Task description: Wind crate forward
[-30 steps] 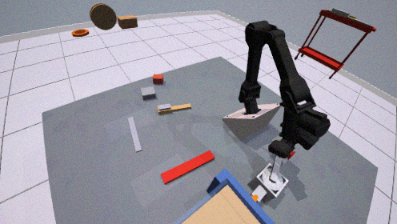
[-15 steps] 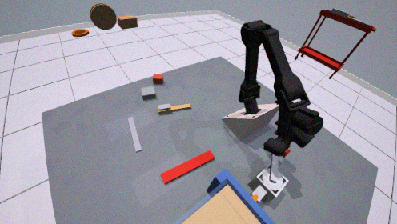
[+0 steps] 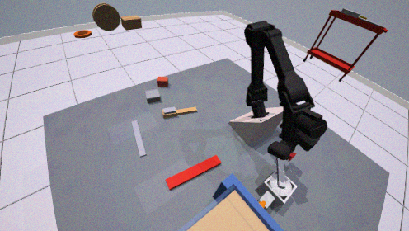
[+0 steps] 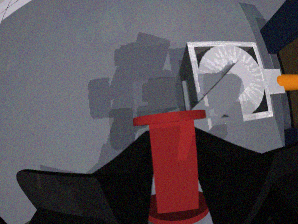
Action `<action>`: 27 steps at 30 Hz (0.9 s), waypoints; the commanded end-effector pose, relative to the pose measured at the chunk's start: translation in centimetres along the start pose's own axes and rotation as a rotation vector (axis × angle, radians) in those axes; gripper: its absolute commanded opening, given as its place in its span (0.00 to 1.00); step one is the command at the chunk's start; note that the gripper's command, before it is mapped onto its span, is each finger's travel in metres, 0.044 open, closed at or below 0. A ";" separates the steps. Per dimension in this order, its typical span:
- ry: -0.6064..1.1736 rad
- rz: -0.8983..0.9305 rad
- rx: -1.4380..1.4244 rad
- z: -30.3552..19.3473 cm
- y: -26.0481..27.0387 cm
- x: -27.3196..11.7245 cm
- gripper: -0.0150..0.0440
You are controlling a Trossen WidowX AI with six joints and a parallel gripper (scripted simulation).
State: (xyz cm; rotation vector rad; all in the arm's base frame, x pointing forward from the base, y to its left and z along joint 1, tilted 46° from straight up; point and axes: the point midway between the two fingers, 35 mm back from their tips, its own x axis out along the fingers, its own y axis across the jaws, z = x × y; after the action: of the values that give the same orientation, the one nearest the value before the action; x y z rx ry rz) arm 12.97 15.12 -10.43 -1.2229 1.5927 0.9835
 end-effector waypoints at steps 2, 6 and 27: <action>0.027 -0.023 0.013 -1.3 -1.1 -0.2 0.25; 0.028 -0.023 0.013 -1.5 -1.5 -0.4 0.25; 0.005 0.002 0.006 -1.3 -1.4 -0.6 0.70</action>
State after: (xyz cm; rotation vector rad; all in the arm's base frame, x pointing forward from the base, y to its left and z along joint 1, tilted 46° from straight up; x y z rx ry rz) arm 14.13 13.90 -9.63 -1.2155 1.5981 0.9811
